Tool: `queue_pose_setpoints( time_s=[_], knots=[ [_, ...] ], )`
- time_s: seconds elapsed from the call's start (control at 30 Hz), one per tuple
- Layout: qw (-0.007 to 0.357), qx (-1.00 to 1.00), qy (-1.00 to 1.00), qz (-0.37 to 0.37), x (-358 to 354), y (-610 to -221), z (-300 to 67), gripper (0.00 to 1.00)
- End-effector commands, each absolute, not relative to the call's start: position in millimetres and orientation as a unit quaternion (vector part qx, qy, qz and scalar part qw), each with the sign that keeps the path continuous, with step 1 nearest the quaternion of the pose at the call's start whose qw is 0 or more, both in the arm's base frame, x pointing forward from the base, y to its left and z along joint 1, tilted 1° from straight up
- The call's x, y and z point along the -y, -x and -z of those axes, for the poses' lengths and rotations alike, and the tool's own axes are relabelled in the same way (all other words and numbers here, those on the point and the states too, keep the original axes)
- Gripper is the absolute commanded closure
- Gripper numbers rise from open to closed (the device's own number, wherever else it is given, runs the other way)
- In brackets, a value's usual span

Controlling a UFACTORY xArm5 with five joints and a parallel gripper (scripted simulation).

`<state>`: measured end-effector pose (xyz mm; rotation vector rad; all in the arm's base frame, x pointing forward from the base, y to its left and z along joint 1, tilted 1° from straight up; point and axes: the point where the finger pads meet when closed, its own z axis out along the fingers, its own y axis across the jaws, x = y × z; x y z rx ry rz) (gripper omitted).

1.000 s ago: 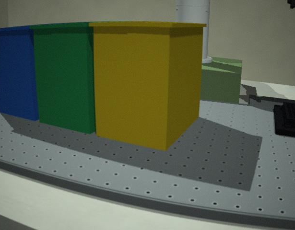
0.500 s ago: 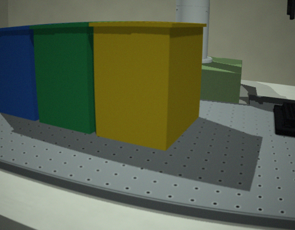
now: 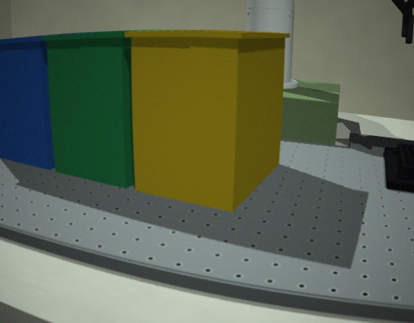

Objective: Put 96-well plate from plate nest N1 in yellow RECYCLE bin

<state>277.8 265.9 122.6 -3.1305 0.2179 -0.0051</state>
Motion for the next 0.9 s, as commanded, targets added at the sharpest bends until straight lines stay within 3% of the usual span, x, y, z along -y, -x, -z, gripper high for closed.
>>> queue_pose_setpoints(
  time_s=[0.0,0.87],
  knots=[
    [0.003,-0.069,0.998,0.003,-267.1,-278.8,-115.5,0.0],
    [0.003,-0.069,0.998,0.003,-267.7,-278.5,-75.5,0.0]
  ],
)
